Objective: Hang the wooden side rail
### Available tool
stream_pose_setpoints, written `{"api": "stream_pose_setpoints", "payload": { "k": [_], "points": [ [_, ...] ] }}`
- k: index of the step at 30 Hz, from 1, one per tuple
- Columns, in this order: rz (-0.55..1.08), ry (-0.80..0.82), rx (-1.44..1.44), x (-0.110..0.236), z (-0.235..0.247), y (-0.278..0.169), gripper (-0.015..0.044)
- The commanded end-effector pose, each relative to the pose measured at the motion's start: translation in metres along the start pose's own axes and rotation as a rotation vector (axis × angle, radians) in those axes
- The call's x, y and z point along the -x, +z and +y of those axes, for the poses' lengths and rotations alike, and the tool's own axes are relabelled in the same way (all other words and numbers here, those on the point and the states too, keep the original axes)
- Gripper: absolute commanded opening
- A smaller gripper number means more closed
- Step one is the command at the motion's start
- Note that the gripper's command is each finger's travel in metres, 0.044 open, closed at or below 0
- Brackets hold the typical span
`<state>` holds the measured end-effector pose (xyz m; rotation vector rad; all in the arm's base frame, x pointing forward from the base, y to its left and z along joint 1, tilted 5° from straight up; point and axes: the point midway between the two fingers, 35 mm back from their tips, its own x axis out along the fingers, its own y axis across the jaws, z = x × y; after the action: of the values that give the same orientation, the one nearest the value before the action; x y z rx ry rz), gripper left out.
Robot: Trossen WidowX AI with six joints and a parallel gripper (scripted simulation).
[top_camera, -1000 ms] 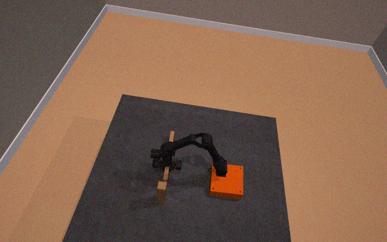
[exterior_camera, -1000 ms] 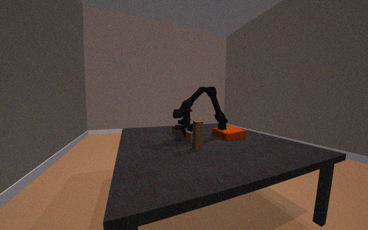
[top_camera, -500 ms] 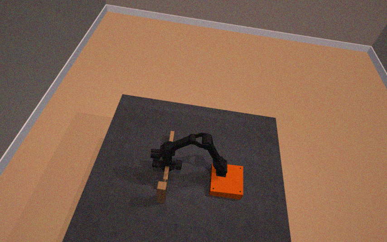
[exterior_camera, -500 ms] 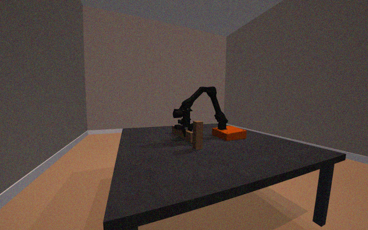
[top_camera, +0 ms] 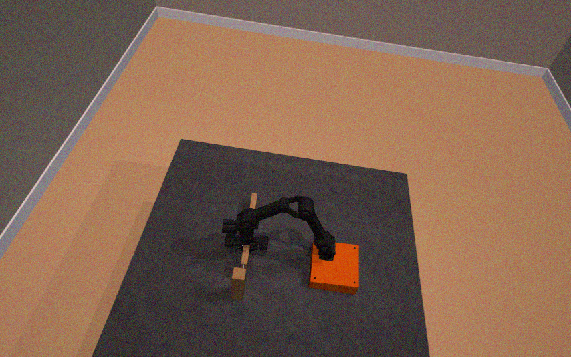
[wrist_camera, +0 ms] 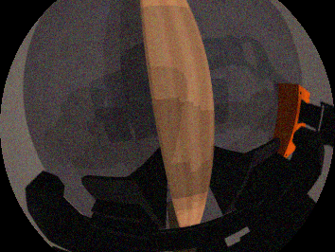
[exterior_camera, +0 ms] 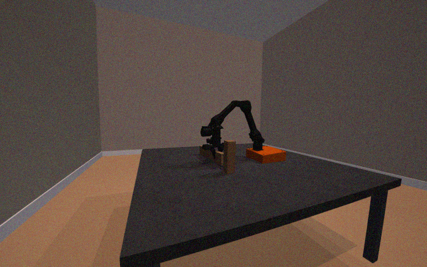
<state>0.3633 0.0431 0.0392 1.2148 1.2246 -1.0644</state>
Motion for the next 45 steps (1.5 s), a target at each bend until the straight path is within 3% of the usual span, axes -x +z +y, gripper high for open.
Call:
{"api": "stream_pose_setpoints", "payload": {
  "k": [1,45],
  "points": [
    [-0.005,0.025,0.000,0.0088,0.0047,0.0004,0.0000],
    [-0.005,0.025,0.000,0.0161,0.0045,0.0004,0.0000]
  ]
}}
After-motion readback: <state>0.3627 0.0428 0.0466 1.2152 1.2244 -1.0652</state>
